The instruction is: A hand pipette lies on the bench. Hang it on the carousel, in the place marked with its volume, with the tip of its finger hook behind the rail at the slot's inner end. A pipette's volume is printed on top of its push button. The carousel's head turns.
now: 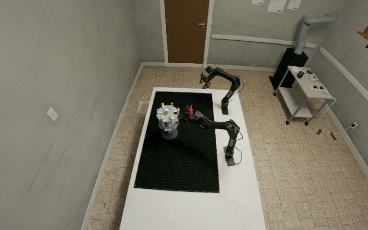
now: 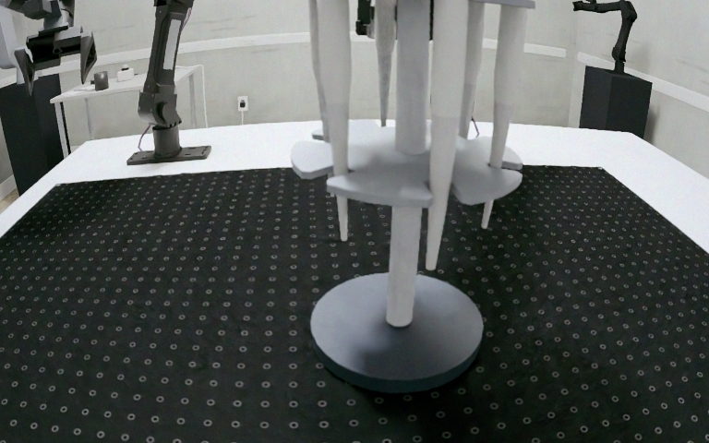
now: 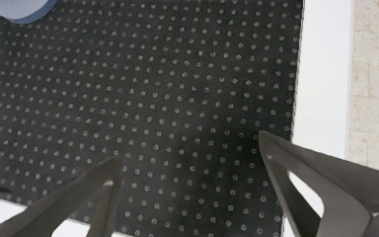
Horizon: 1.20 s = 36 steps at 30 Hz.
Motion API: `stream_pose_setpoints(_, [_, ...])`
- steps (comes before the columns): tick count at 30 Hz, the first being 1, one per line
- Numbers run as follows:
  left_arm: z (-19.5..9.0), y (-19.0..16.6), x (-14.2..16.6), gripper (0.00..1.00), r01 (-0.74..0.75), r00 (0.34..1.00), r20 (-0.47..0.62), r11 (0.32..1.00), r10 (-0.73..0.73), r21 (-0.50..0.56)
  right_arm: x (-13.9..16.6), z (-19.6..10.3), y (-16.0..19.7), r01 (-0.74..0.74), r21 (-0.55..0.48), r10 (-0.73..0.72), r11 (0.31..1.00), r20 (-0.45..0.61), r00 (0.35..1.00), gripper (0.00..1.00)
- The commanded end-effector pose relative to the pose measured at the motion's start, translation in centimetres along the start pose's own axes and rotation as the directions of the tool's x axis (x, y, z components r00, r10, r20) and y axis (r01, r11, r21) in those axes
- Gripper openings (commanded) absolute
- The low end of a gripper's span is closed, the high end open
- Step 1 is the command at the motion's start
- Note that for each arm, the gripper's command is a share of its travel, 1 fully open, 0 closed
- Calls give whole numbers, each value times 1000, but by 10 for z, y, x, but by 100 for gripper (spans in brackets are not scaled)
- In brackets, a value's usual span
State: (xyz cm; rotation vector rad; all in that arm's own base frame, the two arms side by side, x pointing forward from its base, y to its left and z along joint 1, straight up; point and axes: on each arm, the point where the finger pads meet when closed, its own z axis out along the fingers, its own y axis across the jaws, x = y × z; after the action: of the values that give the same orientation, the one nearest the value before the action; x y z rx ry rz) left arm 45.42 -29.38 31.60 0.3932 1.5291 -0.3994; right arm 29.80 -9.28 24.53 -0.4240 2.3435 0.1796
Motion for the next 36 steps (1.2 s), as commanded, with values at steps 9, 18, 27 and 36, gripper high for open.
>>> stream_pose_setpoints(9, [12,6,-29,12,20,997,73,1000,-20,1,-7,-4,-4,12,9,-12,1000,24,1000,100])
stream_pose_setpoints(18, [21,10,-28,12,20,997,73,1000,-20,1,-7,-4,-4,12,9,-12,1000,24,1000,100])
stream_pose_setpoints(27, [17,8,-45,12,23,994,106,1000,-23,5,-7,-4,-4,12,9,-12,1000,24,1000,100])
stream_pose_setpoints(36, [17,8,-45,12,23,994,106,1000,-23,4,-7,-4,-4,12,9,-12,1000,24,1000,100])
